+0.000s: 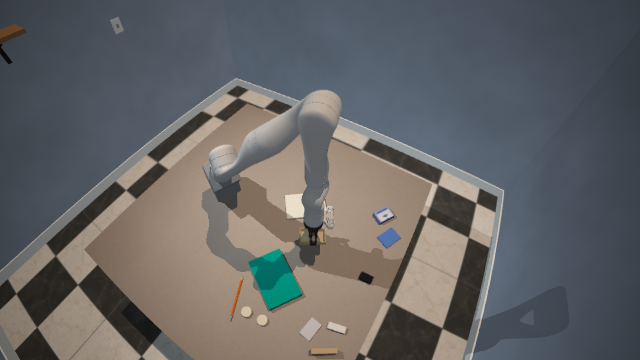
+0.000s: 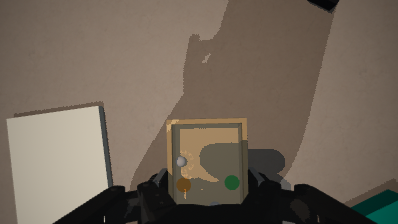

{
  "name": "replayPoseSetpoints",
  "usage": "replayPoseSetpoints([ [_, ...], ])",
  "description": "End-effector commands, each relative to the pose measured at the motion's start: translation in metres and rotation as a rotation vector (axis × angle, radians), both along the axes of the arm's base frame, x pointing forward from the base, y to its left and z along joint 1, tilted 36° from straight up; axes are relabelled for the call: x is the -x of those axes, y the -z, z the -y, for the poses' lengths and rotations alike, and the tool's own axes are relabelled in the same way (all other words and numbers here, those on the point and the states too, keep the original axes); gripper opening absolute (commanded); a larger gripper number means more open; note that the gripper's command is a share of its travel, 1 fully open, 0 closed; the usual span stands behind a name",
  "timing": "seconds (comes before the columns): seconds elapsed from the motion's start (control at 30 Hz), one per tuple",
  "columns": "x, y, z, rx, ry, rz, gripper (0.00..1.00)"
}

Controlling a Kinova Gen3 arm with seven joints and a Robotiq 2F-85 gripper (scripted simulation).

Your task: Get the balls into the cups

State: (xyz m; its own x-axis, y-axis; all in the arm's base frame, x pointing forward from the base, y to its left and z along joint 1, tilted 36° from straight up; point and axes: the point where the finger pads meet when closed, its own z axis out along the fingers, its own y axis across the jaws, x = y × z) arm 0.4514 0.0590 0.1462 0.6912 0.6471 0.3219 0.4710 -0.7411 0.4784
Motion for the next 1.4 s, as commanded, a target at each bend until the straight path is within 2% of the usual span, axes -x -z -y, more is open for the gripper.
replayPoseSetpoints([
  [0.0, -0.0025, -0.0025, 0.002, -0.02, -0.003, 0.002, 0.72],
  [0.07, -0.0026, -0.0026, 0.002, -0.019, 0.0, -0.008, 0.72],
  [0.3, -0.0019, -0.0019, 0.0011, 0.027, 0.02, 0.043, 0.72],
  [0.53, -0.0018, -0.0017, 0.0008, 0.039, 0.026, 0.052, 0.72],
  [0.57, -0.0019, -0.0017, 0.0005, 0.052, 0.036, 0.05, 0.72],
  [0.93, -0.0026, -0.0026, 0.0019, -0.017, 0.002, -0.008, 0.72],
  [1.13, -0.0027, -0.0027, 0.0024, -0.037, -0.011, -0.012, 0.72],
  [1.23, -0.0024, -0.0024, 0.002, -0.016, -0.002, 0.007, 0.72],
  [1.3, -0.0027, -0.0027, 0.0022, -0.03, -0.007, -0.012, 0.72],
  [1.37, -0.0029, -0.0027, 0.0016, -0.003, 0.014, -0.02, 0.72],
])
